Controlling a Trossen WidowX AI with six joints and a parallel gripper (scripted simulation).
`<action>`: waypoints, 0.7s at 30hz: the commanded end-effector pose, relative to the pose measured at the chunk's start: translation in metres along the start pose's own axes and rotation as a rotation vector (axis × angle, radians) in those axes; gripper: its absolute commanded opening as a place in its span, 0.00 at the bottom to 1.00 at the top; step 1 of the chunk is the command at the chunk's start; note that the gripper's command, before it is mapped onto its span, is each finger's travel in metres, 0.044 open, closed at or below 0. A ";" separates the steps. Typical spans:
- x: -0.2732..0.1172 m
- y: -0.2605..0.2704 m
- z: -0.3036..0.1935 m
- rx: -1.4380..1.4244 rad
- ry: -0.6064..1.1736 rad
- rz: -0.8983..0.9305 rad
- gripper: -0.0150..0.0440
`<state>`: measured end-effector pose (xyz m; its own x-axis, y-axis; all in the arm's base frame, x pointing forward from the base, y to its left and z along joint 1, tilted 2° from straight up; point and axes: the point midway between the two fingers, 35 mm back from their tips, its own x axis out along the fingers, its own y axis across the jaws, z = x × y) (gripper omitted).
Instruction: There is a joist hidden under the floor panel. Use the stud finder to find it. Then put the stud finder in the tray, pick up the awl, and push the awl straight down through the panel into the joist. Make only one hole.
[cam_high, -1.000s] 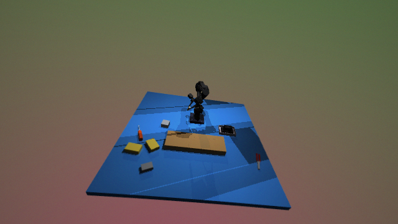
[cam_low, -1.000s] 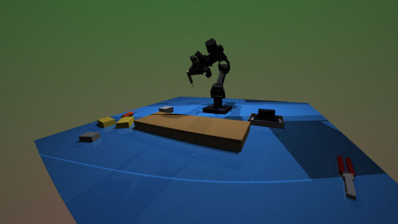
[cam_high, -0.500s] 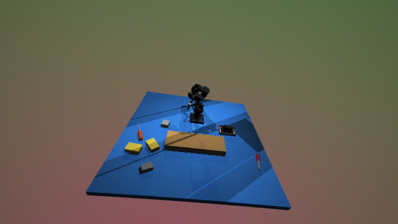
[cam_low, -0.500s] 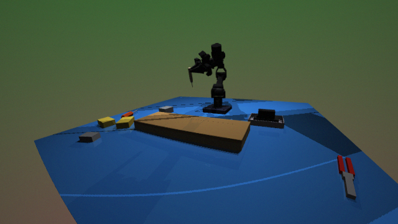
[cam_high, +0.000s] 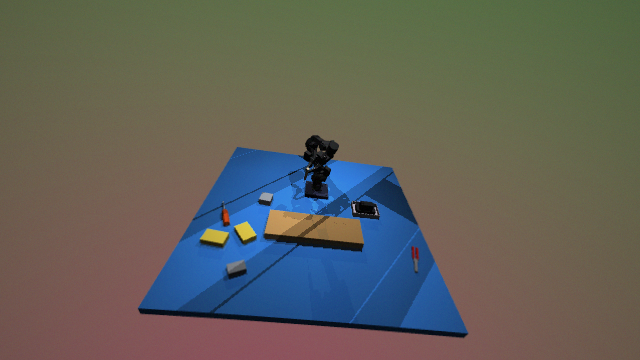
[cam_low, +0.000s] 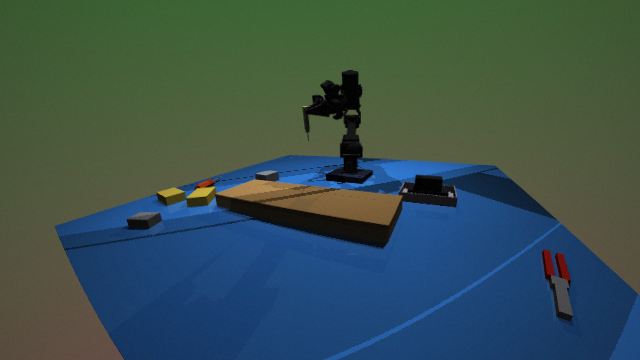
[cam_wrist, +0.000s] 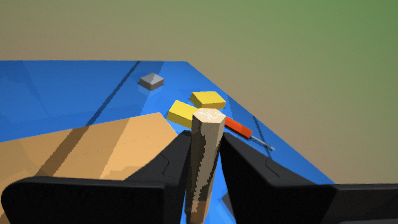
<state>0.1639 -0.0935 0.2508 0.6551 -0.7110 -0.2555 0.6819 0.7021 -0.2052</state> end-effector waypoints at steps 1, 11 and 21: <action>0.006 0.017 0.005 0.005 -0.009 0.040 0.25; 0.020 0.065 0.016 0.049 -0.027 0.148 0.25; 0.029 0.119 0.023 0.067 -0.066 0.273 0.25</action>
<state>0.2618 -0.0392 0.2422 0.8170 -0.5253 -0.2380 0.5223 0.8489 -0.0807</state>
